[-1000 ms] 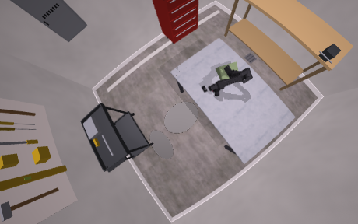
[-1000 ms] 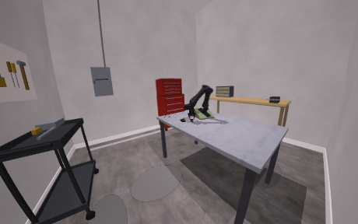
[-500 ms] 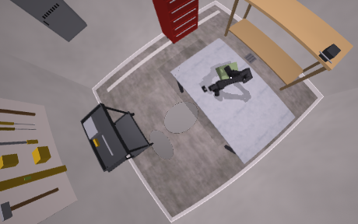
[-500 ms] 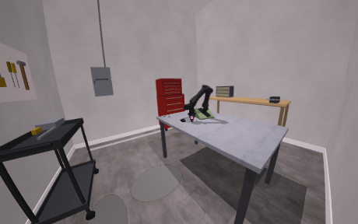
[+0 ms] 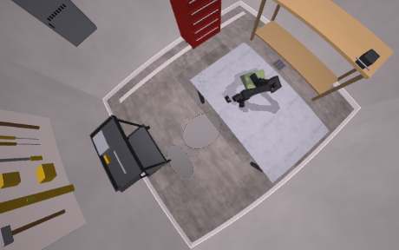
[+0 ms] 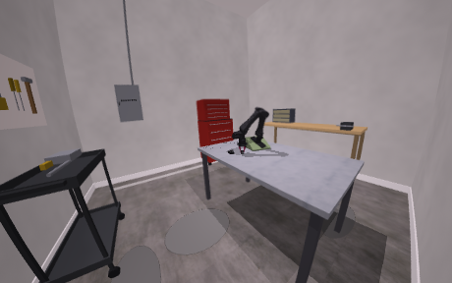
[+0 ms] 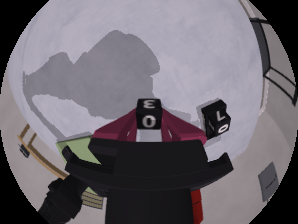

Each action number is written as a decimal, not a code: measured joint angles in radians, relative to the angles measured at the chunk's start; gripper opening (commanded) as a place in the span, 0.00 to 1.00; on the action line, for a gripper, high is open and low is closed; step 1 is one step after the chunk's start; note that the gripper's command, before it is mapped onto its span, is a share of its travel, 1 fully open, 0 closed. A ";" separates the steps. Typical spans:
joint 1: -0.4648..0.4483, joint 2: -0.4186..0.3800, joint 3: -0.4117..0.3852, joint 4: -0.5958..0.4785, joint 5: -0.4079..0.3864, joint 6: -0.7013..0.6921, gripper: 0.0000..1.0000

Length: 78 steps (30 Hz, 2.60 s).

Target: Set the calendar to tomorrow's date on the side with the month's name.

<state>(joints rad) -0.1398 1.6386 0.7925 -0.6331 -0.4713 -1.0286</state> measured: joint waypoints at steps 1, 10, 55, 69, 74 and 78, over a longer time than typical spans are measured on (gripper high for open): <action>0.000 0.000 0.000 0.000 0.000 0.000 0.26; 0.000 0.000 0.000 0.000 0.000 0.000 0.26; -0.183 -0.135 0.251 -0.473 -0.005 -0.200 0.26; -0.212 -0.060 0.319 -0.488 -0.006 0.087 0.26; -0.227 -0.026 0.350 -0.492 -0.006 0.254 0.26; -0.239 -0.002 0.373 -0.496 -0.005 0.386 0.26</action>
<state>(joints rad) -0.3786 1.6371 1.1660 -1.1286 -0.4763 -0.6426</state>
